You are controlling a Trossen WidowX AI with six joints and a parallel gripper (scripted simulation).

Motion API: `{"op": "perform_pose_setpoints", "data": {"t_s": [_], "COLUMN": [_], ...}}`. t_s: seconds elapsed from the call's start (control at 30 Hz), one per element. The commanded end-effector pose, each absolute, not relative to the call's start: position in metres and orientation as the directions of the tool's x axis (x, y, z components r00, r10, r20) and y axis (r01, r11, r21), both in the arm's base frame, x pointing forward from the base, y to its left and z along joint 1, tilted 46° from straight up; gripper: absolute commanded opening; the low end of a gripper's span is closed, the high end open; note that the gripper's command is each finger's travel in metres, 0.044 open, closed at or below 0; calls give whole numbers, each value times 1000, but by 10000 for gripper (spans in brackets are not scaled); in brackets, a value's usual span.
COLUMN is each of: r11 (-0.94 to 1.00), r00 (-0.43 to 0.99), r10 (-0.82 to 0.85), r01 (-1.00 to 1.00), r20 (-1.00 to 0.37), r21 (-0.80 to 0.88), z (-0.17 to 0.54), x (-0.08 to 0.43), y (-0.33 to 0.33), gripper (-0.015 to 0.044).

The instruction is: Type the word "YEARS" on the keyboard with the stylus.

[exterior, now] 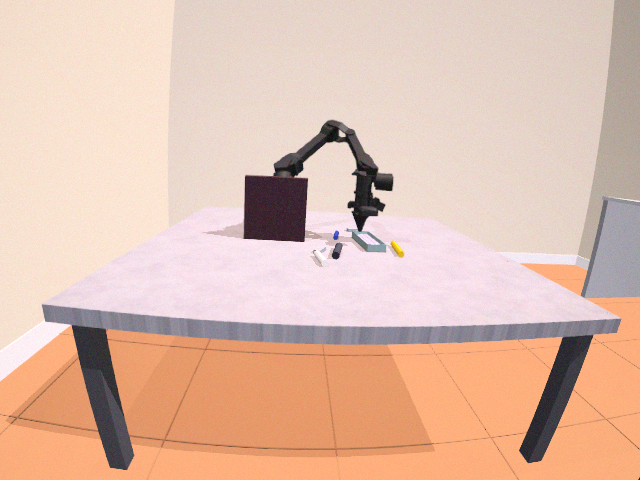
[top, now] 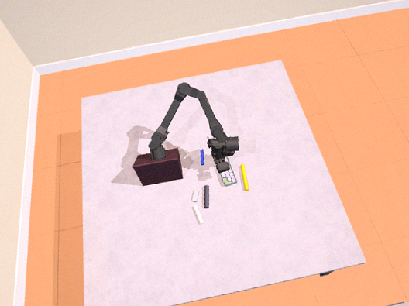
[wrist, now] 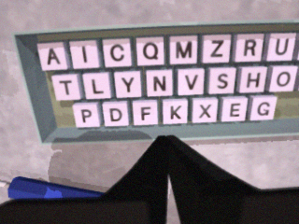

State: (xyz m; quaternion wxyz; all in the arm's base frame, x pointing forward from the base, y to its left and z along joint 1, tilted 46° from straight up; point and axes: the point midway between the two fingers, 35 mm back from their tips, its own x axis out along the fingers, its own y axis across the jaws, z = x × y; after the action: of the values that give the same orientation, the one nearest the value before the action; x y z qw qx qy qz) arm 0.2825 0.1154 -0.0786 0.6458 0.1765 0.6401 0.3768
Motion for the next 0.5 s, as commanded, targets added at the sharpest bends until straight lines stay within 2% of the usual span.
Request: {"op": "perform_pose_setpoints", "data": {"t_s": [0.0, 0.47], "r11": [654, 656], "r00": [-104, -103], "r10": [715, 713], "r01": [-252, -252], "r20": [-691, -694], "r21": [714, 711], "z": [-67, -53], "x": [275, 279], "y": [125, 109], "gripper": [0, 0]}}
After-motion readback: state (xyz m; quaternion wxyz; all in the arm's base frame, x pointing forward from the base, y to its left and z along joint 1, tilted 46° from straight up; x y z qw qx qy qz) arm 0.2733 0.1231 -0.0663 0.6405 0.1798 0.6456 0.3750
